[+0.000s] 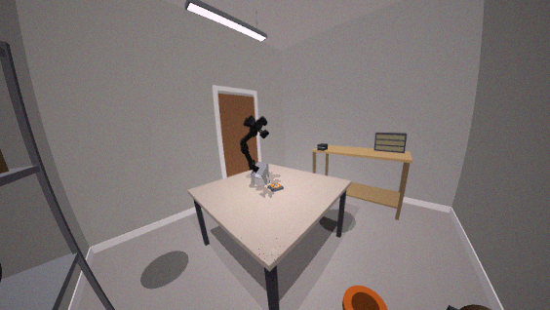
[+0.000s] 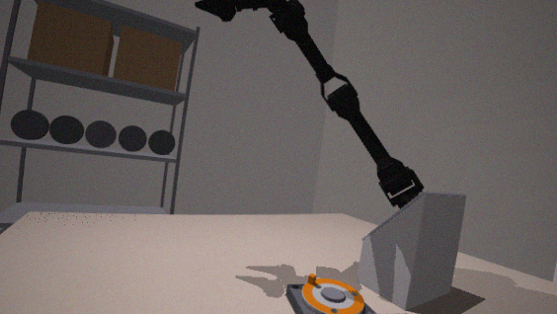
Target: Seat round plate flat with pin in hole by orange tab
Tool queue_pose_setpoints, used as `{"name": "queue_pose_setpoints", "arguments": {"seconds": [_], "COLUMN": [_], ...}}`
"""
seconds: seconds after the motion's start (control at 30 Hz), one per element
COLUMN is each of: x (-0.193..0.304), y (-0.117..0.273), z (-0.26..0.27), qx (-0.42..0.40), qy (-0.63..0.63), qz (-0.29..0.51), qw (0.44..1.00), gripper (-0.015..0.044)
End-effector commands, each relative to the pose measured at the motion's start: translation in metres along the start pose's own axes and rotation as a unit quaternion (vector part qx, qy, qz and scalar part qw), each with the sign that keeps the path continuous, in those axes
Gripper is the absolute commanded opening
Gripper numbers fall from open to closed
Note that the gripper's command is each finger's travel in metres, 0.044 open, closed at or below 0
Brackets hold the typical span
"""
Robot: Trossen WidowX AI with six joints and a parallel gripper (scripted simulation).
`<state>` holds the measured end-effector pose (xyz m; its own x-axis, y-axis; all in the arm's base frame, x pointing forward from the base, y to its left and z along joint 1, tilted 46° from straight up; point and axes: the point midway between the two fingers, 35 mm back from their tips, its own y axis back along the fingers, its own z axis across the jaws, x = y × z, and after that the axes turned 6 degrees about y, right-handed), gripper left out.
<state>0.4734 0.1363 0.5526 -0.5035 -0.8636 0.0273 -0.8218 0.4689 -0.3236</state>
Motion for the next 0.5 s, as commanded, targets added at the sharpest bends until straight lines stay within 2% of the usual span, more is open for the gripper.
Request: {"name": "queue_pose_setpoints", "arguments": {"seconds": [0.0, 0.2, 0.3, 0.47], "x": [-0.002, -0.029, -0.032, -0.025], "y": [0.000, -0.005, -0.002, 0.015], "z": [0.004, 0.113, 0.149, 0.251], "qx": [-0.003, -0.107, -0.142, -0.250], "qy": [-0.001, -0.026, -0.034, -0.059], "qz": [-0.002, -0.031, -0.032, -0.009], "qw": [1.000, 0.993, 0.989, 0.966], "gripper": [0.0374, 0.0216, 0.0137, 0.0006]}}
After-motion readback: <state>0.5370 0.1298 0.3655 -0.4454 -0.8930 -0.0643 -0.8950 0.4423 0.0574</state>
